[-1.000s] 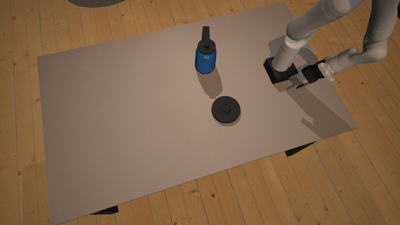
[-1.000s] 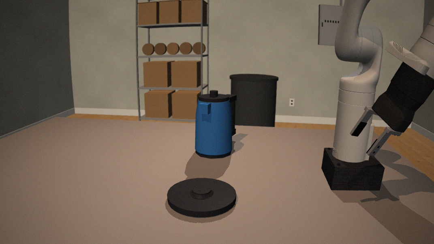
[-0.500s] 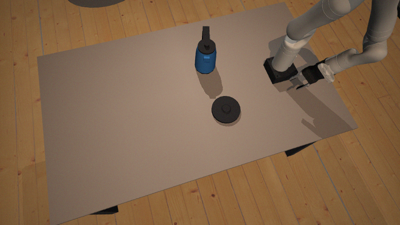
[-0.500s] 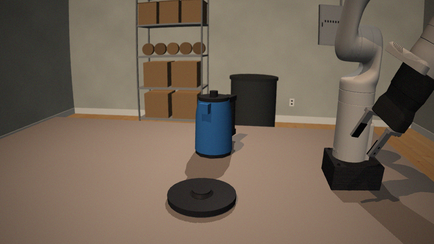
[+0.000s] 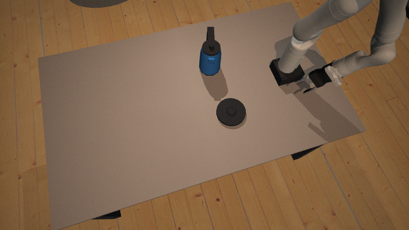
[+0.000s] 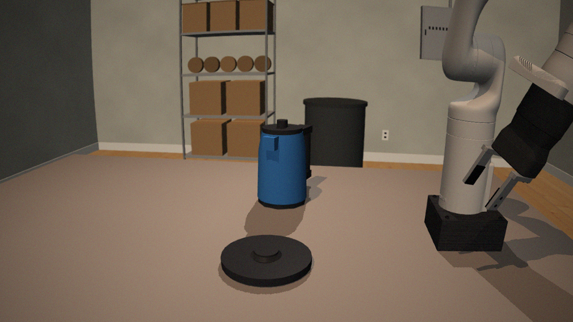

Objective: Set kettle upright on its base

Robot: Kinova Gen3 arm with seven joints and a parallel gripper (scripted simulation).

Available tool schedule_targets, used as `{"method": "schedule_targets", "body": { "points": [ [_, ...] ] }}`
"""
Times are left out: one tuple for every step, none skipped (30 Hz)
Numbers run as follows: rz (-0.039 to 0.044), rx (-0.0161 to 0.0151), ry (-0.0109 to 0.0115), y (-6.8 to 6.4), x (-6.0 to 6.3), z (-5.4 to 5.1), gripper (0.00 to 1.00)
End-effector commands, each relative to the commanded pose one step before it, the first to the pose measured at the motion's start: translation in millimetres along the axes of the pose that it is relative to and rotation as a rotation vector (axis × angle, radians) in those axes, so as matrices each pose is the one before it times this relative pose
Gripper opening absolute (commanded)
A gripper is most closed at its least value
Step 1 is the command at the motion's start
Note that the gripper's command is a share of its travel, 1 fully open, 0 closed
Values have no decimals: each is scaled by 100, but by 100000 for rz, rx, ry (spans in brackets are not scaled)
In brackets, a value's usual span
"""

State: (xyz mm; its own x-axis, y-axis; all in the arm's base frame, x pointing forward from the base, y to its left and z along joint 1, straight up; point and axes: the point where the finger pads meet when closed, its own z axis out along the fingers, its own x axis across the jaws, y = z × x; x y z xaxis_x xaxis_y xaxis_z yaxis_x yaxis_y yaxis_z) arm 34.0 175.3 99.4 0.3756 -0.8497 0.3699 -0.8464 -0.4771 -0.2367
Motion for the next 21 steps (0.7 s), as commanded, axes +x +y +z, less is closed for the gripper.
{"method": "schedule_targets", "body": {
  "points": [
    [278, 1, -397, -137, -151, 8, 100],
    [31, 30, -199, -58, -80, 9, 100],
    [32, 32, -207, -60, -83, 9, 100],
    [0, 0, 0, 0, 0, 0, 100],
    [0, 0, 0, 0, 0, 0, 100],
    [33, 33, -215, -63, -86, 9, 100],
    [34, 35, -223, -65, -89, 10, 100],
    [35, 37, -231, -68, -92, 10, 100],
    [35, 39, -239, -71, -95, 11, 100],
    [36, 41, -247, -73, -98, 11, 100],
    [37, 44, -255, -76, -101, 12, 100],
    [38, 46, -263, -79, -104, 12, 100],
    [38, 48, -271, -82, -107, 13, 100],
    [39, 51, -280, -85, -110, 13, 100],
    [39, 53, -288, -88, -113, 14, 100],
    [40, 56, -296, -91, -116, 14, 100],
    [40, 59, -304, -95, -119, 15, 100],
    [41, 62, -312, -98, -122, 15, 100],
    [41, 65, -321, -101, -125, 16, 100],
    [41, 68, -329, -105, -128, 16, 100],
    [0, 0, 0, 0, 0, 0, 100]
  ]
}}
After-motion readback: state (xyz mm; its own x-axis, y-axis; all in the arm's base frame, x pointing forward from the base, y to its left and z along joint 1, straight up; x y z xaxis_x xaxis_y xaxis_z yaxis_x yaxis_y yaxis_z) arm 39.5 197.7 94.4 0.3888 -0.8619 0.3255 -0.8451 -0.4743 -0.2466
